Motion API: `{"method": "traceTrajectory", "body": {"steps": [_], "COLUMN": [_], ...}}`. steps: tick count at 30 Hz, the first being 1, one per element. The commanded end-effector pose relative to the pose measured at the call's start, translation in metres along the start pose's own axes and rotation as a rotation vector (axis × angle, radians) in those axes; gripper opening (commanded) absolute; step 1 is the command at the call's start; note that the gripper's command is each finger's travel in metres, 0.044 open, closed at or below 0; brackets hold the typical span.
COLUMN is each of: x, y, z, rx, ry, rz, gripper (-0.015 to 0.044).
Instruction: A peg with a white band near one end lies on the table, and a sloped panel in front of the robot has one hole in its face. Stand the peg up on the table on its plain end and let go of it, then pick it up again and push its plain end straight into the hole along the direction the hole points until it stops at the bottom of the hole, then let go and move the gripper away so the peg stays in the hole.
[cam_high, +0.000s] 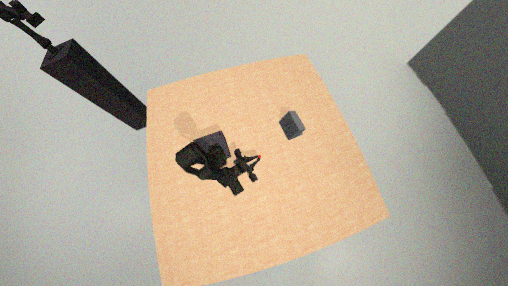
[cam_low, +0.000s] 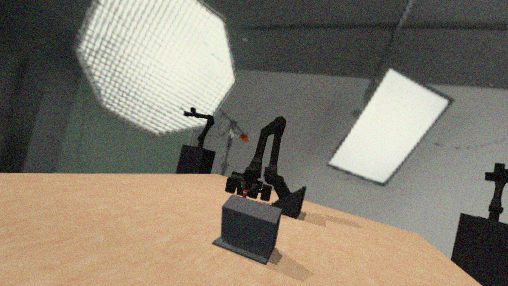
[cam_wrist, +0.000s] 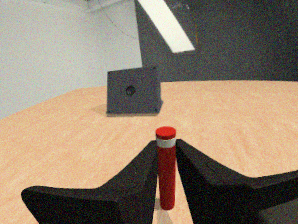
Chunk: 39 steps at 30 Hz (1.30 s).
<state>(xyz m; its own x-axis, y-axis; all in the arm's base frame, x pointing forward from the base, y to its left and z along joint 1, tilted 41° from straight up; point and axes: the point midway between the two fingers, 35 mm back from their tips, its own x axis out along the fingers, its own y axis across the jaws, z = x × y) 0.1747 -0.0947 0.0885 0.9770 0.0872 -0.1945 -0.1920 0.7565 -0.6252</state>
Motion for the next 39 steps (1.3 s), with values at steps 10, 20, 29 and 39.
{"method": "traceTrajectory", "body": {"steps": [10, 20, 29, 39], "x": [0.0, 0.0, 0.0, 0.0], "y": [0.0, 0.0, 0.0, 0.0], "z": [0.0, 0.0, 0.0, 0.0], "rx": [0.0, 0.0, 0.0, 0.0], "ry": [0.0, 0.0, 0.0, 0.0], "rz": [0.0, 0.0, 0.0, 0.0], "gripper": [0.013, 0.013, 0.0183, 0.044]}}
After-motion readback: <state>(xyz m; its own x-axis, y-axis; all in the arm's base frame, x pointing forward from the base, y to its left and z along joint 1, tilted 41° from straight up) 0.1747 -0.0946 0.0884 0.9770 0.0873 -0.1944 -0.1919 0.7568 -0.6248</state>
